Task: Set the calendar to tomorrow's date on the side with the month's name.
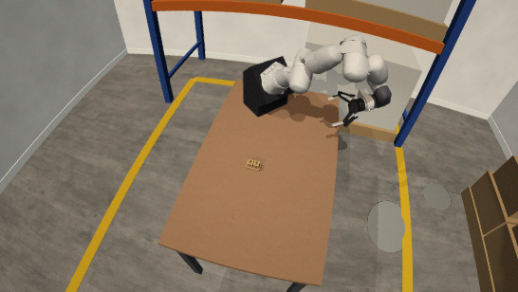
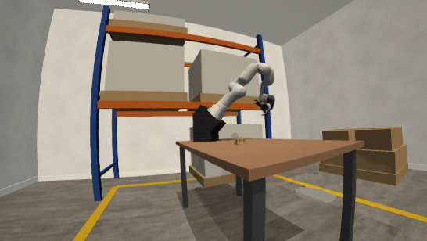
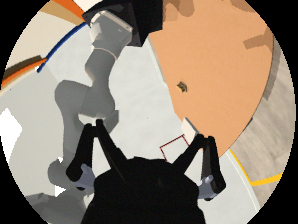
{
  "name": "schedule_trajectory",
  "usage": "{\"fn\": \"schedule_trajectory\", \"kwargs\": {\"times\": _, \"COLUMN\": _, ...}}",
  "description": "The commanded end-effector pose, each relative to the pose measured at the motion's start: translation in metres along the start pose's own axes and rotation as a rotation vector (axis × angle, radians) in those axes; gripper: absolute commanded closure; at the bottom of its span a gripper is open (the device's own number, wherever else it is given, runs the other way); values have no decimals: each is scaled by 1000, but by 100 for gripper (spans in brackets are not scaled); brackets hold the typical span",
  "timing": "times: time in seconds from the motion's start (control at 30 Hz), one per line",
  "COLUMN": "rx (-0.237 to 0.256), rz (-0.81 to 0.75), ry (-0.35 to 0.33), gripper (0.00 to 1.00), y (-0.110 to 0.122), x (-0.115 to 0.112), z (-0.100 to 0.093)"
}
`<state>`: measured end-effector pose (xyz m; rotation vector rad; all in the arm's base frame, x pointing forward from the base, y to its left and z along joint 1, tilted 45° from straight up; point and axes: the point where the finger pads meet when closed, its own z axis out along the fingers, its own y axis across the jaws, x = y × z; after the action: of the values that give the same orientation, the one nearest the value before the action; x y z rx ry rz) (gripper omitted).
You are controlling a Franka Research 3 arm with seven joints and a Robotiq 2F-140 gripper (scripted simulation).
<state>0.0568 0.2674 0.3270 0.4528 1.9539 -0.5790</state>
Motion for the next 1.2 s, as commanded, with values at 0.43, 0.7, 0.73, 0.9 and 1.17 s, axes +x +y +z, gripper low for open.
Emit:
{"fn": "schedule_trajectory", "kwargs": {"times": 0.43, "rx": 0, "rz": 0, "ry": 0, "gripper": 0, "y": 0, "x": 0, "z": 0}}
{"fn": "schedule_trajectory", "kwargs": {"times": 0.7, "rx": 9, "rz": 31, "ry": 22, "gripper": 0, "y": 6, "x": -4, "z": 7}}
{"fn": "schedule_trajectory", "kwargs": {"times": 0.73, "rx": 16, "rz": 52, "ry": 37, "gripper": 0, "y": 10, "x": -6, "z": 11}}
{"fn": "schedule_trajectory", "kwargs": {"times": 0.9, "rx": 65, "rz": 206, "ry": 143, "gripper": 0, "y": 37, "x": -25, "z": 47}}
{"fn": "schedule_trajectory", "kwargs": {"times": 1.17, "rx": 141, "rz": 425, "ry": 285, "gripper": 0, "y": 65, "x": -50, "z": 105}}
